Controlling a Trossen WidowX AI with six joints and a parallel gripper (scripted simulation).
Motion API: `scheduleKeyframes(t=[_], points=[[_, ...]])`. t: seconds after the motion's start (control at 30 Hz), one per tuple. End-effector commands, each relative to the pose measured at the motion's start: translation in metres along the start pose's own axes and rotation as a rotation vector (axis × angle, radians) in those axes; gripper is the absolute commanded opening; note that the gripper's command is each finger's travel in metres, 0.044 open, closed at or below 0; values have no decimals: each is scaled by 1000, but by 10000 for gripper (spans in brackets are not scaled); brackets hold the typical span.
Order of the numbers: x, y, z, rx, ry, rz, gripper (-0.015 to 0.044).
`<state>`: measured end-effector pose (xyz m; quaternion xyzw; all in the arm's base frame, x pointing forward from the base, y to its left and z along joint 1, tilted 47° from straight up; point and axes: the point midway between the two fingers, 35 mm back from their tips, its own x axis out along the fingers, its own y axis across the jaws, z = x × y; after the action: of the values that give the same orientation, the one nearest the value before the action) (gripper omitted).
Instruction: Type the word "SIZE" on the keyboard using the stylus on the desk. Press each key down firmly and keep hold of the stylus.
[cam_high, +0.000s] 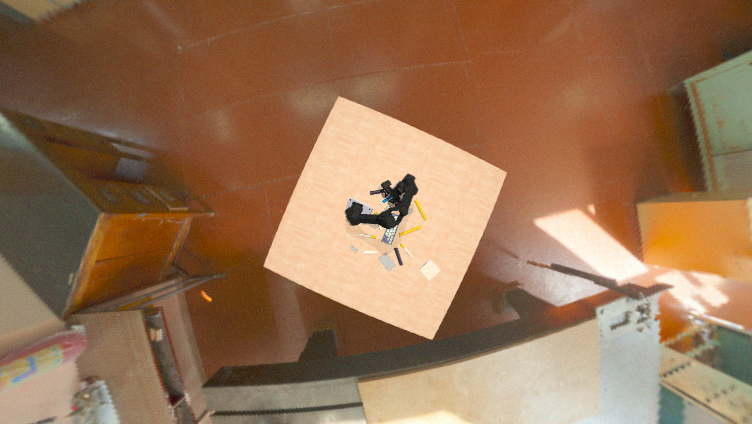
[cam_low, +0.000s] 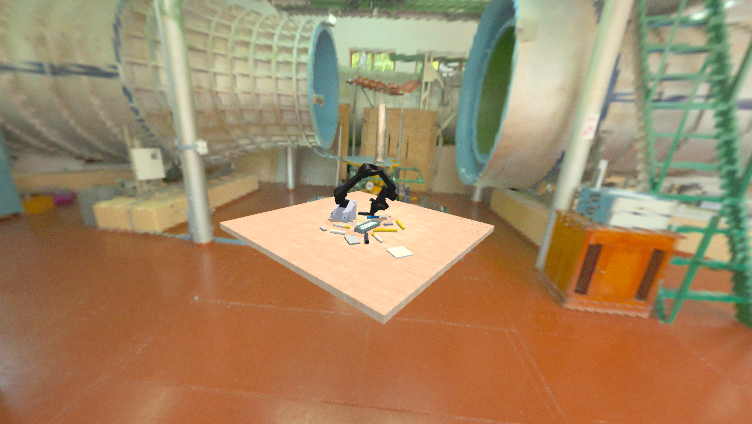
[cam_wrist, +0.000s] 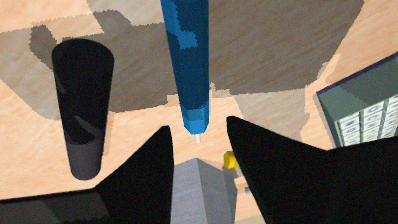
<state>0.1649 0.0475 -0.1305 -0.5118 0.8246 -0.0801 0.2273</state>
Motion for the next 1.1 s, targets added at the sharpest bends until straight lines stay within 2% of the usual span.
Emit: scheduleKeyframes(t=[0.0,0.9,1.07], points=[[4,0,2,-6,2,-4,150],[20,0,11,-5,2,-4,150],[18,0,10,1,1,0,19]])
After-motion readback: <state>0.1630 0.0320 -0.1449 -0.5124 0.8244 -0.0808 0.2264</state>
